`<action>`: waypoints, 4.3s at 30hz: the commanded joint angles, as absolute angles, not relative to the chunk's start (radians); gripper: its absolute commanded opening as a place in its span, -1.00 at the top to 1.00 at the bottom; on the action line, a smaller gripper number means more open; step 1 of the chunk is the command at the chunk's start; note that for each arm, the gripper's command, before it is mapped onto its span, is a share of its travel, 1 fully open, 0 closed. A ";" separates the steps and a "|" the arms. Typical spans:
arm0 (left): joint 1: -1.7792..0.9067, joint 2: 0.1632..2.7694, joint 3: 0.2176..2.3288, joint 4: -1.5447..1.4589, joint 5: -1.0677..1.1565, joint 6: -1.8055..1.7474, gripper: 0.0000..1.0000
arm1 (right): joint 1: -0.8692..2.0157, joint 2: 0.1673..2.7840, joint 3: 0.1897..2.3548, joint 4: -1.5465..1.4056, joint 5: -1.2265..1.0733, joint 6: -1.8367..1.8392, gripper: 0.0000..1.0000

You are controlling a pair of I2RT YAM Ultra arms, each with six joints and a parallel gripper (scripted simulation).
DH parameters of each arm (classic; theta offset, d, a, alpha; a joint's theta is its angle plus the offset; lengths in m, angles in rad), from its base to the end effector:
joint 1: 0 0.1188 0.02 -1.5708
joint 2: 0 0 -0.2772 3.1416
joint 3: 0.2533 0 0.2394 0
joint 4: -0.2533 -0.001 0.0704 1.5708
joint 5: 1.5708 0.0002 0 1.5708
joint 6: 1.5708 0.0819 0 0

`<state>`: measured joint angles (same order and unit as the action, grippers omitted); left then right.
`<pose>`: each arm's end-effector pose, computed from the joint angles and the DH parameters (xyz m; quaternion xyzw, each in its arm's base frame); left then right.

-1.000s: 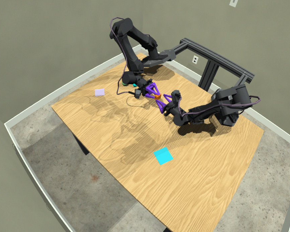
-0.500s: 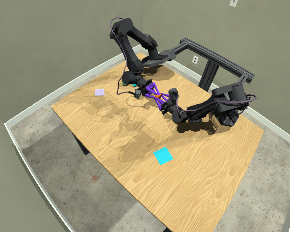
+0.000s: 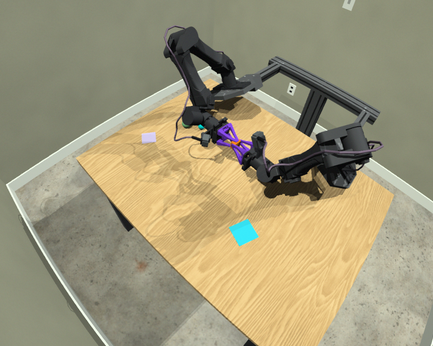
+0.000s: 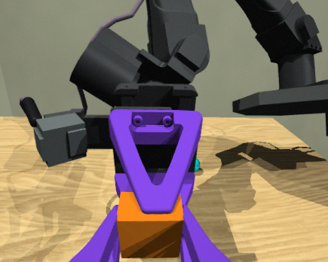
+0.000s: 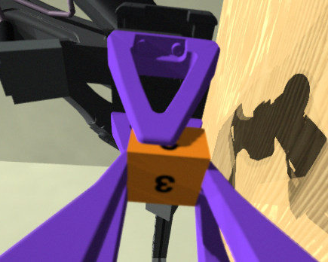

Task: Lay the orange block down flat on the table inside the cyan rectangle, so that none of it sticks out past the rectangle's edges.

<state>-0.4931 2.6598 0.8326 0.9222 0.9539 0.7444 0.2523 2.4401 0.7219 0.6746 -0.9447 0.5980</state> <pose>0.2661 -0.2177 -0.0849 0.6092 0.5969 -0.3941 0.3424 0.2896 0.1442 -0.0428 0.0311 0.8673 0.4959 0.0302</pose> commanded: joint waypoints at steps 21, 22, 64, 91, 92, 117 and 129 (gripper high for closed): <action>-0.498 2.670 0.847 0.923 0.955 0.743 0.47 | 0.167 2.329 0.686 0.542 -1.017 0.471 0.08; -0.498 2.670 0.847 0.923 0.955 0.743 0.47 | 0.146 2.311 0.675 0.514 -1.026 0.446 0.08; 0.044 2.679 1.267 -0.372 1.084 1.674 0.47 | 1.121 1.290 0.514 -0.549 0.347 0.744 0.08; -0.053 2.557 1.466 -0.592 0.507 1.674 0.47 | 1.859 0.814 0.426 -0.972 0.936 0.944 0.08; -0.073 2.538 1.460 -0.596 0.456 1.663 0.47 | 1.873 0.806 0.425 -0.981 0.946 0.950 0.08; -0.483 2.590 1.648 -0.843 -0.409 1.409 0.47 | 1.993 0.823 0.441 -0.909 0.952 0.979 0.08; -0.495 2.654 1.733 -0.880 -0.450 1.431 0.47 | 1.897 1.035 0.473 -0.410 0.791 0.641 0.08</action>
<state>-0.4973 2.6392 1.6962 -0.8585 -0.4282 1.4086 1.9213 0.9913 0.4377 -0.6113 0.8482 0.7948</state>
